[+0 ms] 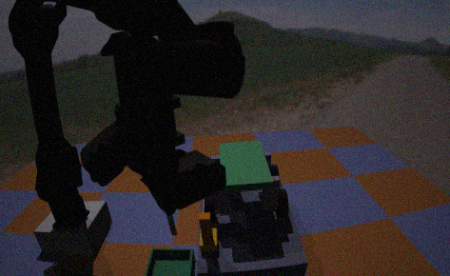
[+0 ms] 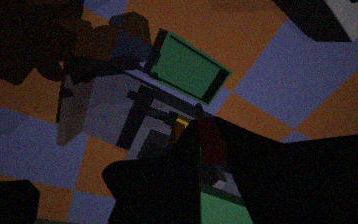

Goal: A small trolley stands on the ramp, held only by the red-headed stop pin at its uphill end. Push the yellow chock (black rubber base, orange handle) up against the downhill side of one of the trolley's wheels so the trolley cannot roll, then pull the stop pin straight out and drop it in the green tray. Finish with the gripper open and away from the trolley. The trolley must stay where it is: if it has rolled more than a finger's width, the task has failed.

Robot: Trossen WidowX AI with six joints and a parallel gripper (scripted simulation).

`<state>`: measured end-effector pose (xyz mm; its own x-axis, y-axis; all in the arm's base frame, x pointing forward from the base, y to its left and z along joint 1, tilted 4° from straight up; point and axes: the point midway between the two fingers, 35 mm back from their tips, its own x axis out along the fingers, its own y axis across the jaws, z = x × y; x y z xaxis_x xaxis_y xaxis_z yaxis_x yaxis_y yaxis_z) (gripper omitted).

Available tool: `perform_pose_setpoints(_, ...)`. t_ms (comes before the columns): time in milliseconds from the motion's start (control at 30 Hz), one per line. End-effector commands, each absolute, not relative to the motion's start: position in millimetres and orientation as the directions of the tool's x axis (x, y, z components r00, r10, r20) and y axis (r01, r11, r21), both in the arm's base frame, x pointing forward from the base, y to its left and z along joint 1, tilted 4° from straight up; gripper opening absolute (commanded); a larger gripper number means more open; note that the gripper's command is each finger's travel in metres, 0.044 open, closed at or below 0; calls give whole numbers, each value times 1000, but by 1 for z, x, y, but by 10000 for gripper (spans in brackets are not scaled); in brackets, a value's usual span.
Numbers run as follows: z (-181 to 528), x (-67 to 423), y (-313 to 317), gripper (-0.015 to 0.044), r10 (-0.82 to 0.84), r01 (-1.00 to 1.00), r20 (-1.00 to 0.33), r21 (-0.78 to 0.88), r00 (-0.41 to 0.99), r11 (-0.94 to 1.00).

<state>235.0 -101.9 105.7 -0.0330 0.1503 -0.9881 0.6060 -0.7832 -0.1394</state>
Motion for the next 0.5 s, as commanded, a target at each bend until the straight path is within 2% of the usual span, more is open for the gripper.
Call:
perform_pose_setpoints(0,107,235,-102,0,120,506,-992,-120,-33,-854)
perform_pose_setpoints(467,108,236,-99,0,42,112,-998,-46,-40,-993)
